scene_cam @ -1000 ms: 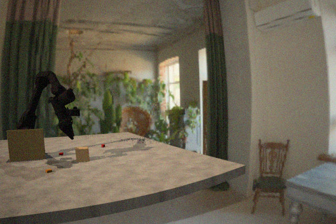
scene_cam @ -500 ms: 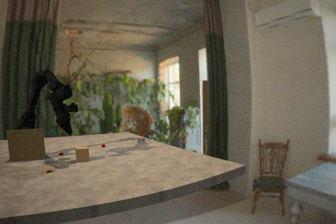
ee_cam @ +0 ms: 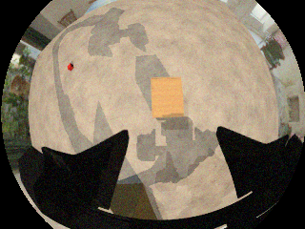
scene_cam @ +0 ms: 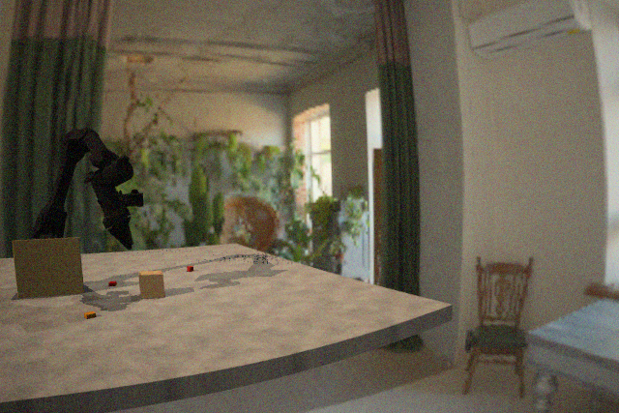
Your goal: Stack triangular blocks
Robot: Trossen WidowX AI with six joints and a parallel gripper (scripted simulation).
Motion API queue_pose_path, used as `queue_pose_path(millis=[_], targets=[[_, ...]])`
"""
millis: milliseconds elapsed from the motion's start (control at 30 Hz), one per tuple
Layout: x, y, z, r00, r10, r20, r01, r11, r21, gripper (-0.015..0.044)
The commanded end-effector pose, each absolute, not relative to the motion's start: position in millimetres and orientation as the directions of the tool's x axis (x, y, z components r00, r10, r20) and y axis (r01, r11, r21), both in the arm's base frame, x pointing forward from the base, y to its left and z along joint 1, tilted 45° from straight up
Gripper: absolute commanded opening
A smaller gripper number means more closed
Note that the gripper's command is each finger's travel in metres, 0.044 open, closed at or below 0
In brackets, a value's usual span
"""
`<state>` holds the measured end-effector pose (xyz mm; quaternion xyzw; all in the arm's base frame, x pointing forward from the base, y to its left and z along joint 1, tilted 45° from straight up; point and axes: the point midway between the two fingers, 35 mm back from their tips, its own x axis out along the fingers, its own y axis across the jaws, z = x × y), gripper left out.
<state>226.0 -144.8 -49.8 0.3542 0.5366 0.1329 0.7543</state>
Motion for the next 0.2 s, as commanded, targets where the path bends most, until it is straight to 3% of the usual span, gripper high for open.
queue_pose_path(millis=[0, 167], targets=[[226.0, -144.7, -50.3, 0.39, 0.581, -0.715, 0.184, 0.711, 0.678, 0.044], [226.0, -144.7, -50.3, 0.39, 0.581, -0.715, 0.184, 0.711, 0.678, 0.044]])
